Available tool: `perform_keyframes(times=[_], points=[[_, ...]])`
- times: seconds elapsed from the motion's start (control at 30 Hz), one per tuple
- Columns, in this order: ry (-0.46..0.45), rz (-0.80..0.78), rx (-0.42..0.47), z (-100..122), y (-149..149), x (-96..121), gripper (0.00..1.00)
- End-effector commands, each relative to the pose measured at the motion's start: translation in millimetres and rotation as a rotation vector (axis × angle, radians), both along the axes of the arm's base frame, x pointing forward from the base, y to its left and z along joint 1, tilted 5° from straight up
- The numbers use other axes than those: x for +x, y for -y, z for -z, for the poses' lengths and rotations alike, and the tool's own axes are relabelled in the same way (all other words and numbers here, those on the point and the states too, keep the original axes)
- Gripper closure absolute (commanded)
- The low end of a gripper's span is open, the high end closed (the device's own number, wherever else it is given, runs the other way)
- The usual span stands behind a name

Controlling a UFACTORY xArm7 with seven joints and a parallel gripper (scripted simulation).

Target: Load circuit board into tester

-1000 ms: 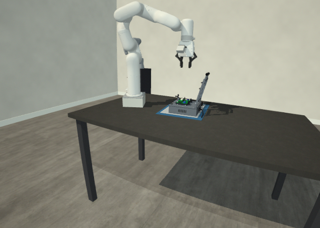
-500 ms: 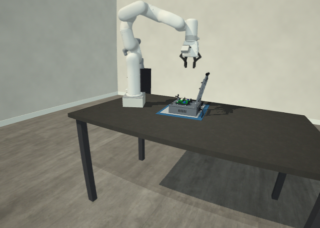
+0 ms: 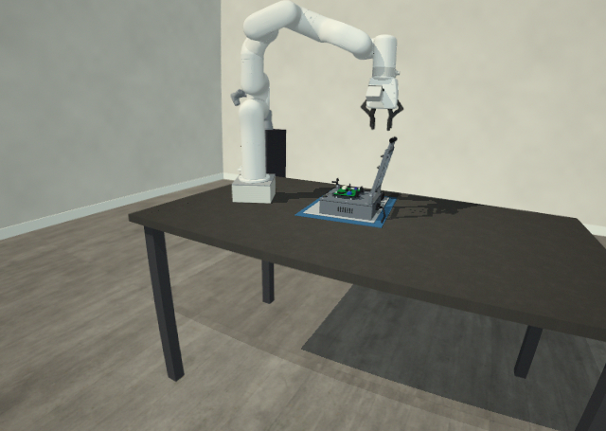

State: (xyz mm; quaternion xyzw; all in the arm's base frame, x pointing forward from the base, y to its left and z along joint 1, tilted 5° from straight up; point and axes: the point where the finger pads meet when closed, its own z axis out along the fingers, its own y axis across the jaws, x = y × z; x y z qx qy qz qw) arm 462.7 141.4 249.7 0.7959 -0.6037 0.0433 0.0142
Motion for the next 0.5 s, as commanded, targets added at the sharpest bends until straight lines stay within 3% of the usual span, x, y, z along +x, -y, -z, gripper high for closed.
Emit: perform_keyframes(times=[0.0,0.47], points=[[0.000,0.000,0.002,-3,-6,21,0.49],[0.000,0.000,0.002,-3,-12,43,0.49]])
